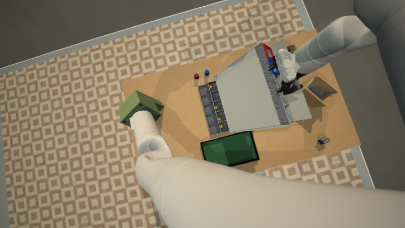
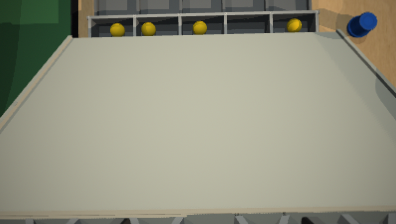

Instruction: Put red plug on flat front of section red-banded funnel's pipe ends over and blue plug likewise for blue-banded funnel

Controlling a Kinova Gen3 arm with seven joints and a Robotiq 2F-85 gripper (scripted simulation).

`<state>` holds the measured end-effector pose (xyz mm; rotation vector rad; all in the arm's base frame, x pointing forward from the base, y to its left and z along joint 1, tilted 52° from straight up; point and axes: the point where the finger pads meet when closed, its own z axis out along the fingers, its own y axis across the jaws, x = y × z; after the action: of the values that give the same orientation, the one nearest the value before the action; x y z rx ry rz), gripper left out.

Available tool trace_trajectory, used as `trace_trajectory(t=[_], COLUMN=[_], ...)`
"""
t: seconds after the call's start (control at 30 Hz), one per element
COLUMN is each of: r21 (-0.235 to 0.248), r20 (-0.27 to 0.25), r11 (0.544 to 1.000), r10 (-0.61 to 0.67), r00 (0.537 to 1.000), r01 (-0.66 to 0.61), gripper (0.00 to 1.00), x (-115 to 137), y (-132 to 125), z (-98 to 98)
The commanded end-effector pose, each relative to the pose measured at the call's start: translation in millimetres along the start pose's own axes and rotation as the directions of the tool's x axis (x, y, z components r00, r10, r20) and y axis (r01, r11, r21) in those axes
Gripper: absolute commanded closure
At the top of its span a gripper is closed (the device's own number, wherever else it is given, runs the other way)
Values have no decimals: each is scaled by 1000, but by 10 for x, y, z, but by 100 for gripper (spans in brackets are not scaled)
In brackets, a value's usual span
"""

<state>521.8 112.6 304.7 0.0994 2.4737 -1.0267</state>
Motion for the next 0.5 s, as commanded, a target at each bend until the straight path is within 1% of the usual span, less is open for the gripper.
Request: trace_trajectory(t=[0.0, 0.07, 0.23, 0.27, 0.47], r21=[-3, -3, -3, 4, 4], r20=[23, 23, 23, -10, -10], r11=[1000, 1000, 1000, 1000, 1000], r10=[6, 6, 6, -2, -2], r00=[1000, 1000, 1000, 1000, 1000], r01=[-6, -6, -6, 2, 2], gripper=[0, 0, 0, 0, 0], x=[691, 926, 931, 1124, 1124], y=[-5, -8, -8, -17, -17], z=[-18, -21, -21, -29, -29])
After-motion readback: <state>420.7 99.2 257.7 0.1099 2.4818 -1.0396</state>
